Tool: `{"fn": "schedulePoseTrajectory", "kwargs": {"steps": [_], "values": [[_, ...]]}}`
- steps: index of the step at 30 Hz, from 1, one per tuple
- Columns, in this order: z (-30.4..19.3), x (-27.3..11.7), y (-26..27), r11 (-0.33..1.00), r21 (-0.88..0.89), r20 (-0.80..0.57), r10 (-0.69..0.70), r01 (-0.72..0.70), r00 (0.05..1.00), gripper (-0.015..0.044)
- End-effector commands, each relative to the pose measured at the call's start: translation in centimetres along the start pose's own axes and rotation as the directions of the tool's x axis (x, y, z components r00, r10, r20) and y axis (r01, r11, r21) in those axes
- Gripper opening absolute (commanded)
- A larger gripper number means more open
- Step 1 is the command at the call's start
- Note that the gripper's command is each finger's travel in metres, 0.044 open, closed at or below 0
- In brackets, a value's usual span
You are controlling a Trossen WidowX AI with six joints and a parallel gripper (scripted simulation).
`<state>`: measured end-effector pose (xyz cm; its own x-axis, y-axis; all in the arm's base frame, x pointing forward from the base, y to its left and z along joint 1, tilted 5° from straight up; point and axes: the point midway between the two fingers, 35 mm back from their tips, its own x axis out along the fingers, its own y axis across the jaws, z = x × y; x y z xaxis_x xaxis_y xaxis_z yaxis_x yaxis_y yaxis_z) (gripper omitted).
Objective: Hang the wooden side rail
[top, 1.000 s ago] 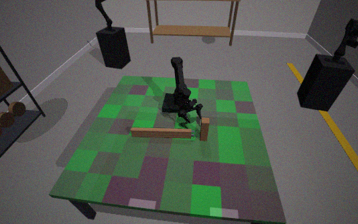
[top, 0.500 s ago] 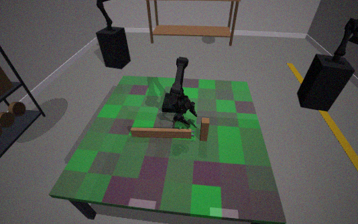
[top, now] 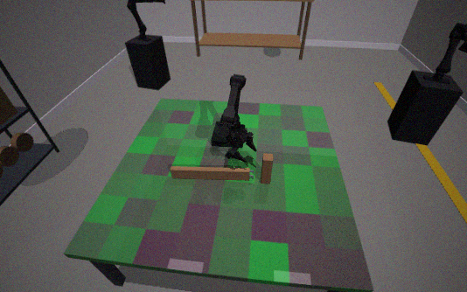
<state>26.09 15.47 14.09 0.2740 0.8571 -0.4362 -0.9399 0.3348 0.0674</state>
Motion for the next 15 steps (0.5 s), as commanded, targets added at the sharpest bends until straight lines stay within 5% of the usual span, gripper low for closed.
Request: {"fn": "schedulePoseTrajectory", "kwargs": {"steps": [1, 5, 9, 15], "values": [[0.0, 0.0, 0.0, 1.000, -0.002, 0.001, 0.004, -0.004, 1.000, 0.0440], [0.0, 0.0, 0.0, 1.000, 0.014, -0.003, 0.002, -0.002, 1.000, 0.0440], [0.1, 0.3, -1.6, 0.948, 0.313, -0.104, -0.028, 0.060, 0.994, 0.0440], [0.1, 0.4, -3.8, 0.637, 0.722, -0.299, -0.062, 0.268, 0.952, 0.0440]]}}
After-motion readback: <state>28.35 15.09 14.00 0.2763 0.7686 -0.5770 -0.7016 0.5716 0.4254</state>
